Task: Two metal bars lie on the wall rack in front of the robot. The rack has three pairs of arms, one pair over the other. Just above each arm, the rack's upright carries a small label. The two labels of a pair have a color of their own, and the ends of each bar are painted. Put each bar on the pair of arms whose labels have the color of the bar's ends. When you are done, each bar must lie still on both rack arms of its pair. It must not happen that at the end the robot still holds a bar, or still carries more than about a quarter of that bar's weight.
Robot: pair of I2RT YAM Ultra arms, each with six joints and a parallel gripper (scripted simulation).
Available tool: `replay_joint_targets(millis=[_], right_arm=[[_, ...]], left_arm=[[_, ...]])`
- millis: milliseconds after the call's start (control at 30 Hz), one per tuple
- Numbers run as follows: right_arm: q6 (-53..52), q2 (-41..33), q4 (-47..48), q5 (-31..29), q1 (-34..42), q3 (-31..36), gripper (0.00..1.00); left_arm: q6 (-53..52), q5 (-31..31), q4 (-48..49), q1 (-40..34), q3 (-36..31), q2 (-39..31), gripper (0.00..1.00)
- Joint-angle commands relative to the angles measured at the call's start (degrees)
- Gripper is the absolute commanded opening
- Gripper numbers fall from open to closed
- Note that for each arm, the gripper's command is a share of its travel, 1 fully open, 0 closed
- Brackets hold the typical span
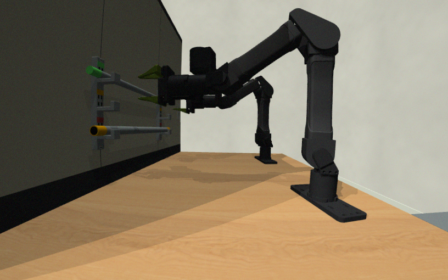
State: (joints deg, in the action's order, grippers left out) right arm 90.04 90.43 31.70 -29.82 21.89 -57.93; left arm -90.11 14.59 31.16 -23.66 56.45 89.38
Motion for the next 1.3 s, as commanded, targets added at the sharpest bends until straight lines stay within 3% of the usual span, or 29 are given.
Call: replay_joint_targets(millis=[0, 1267], right_arm=[[-0.10, -0.08, 2.79, -0.40, 0.55, 2.18, 0.65], [-0.13, 10.55, 24.15, -0.91, 1.06, 12.98, 0.68]], left_arm=[[0.18, 0.30, 3.41, -0.41, -1.65, 0.10, 0.64], [0.19, -0.06, 25.13, -0.04, -12.93, 10.59, 0.67]])
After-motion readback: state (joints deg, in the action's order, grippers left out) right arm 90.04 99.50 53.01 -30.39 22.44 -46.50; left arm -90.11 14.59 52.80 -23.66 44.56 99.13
